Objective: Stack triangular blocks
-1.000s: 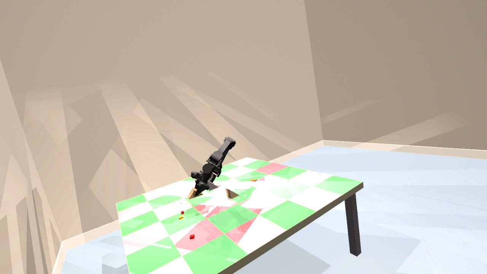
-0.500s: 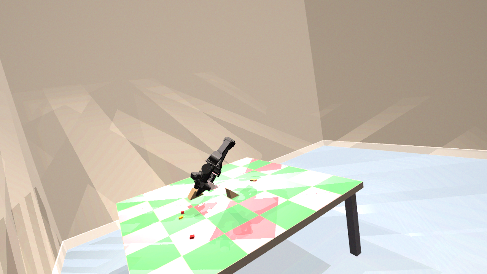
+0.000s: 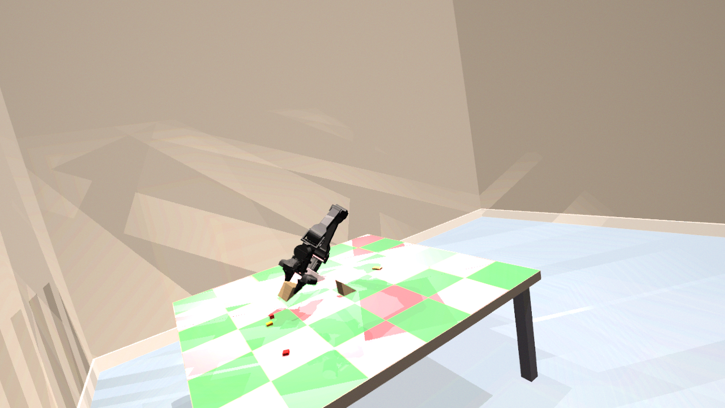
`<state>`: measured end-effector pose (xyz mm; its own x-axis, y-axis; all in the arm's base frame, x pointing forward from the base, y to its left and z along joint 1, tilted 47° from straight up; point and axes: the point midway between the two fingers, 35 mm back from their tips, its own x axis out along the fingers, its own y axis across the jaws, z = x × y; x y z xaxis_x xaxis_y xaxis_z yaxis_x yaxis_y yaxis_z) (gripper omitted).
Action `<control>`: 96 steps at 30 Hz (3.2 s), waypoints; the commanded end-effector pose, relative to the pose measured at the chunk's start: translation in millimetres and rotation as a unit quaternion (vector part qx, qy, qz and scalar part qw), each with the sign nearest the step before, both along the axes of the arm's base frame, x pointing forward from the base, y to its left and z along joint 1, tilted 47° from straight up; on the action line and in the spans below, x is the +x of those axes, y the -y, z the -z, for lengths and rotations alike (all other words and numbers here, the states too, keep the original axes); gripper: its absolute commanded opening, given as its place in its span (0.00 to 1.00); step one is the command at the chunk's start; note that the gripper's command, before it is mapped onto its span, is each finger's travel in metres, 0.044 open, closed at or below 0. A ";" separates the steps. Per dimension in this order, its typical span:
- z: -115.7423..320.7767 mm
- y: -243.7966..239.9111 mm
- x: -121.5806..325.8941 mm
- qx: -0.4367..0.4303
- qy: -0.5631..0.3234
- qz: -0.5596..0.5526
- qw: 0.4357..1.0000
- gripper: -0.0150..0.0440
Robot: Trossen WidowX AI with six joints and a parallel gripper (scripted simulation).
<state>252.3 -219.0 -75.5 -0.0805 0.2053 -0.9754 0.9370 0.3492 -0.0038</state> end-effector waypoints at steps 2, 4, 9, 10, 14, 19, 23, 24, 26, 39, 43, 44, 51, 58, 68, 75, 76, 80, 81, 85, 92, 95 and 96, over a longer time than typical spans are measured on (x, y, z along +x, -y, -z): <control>1.1 3.5 -0.1 0.023 0.020 -0.072 0.997 0.25; 1.5 3.7 -0.2 0.032 0.028 -0.102 0.994 0.25; 2.4 4.4 -0.6 0.054 0.051 -0.175 0.982 0.25; 2.5 4.6 -0.6 0.059 0.056 -0.190 0.979 0.25; 3.2 5.1 -0.9 0.076 0.076 -0.247 0.963 0.25; 3.8 6.0 -1.3 0.095 0.104 -0.315 0.939 0.25; 4.1 6.8 -1.7 0.108 0.128 -0.368 0.915 0.25; 4.2 7.0 -1.8 0.111 0.134 -0.381 0.908 0.25; 4.4 7.4 -1.9 0.117 0.147 -0.406 0.894 0.25; 5.2 9.8 -2.6 0.144 0.232 -0.558 0.784 0.25; 5.4 10.6 -2.8 0.148 0.259 -0.599 0.744 0.25; 5.4 10.8 -2.9 0.148 0.265 -0.609 0.733 0.25; 5.4 12.4 -3.2 0.148 0.312 -0.672 0.655 0.25; 5.3 14.1 -3.6 0.139 0.356 -0.727 0.570 0.25; 5.1 16.9 -4.3 0.114 0.414 -0.789 0.439 0.25; 4.5 19.1 -4.5 0.086 0.448 -0.821 0.343 0.25; 4.4 19.5 -4.5 0.082 0.453 -0.824 0.329 0.25; 4.0 20.9 -4.5 0.062 0.469 -0.838 0.273 0.25; 3.9 21.2 -4.5 0.057 0.472 -0.840 0.259 0.25; 3.3 22.8 -4.5 0.035 0.485 -0.850 0.203 0.25; 3.1 23.3 -4.4 0.026 0.490 -0.852 0.181 0.25; -1.7 22.0 -2.2 0.025 0.488 -0.852 0.186 0.25; -4.9 21.0 -0.7 0.025 0.487 -0.852 0.189 0.25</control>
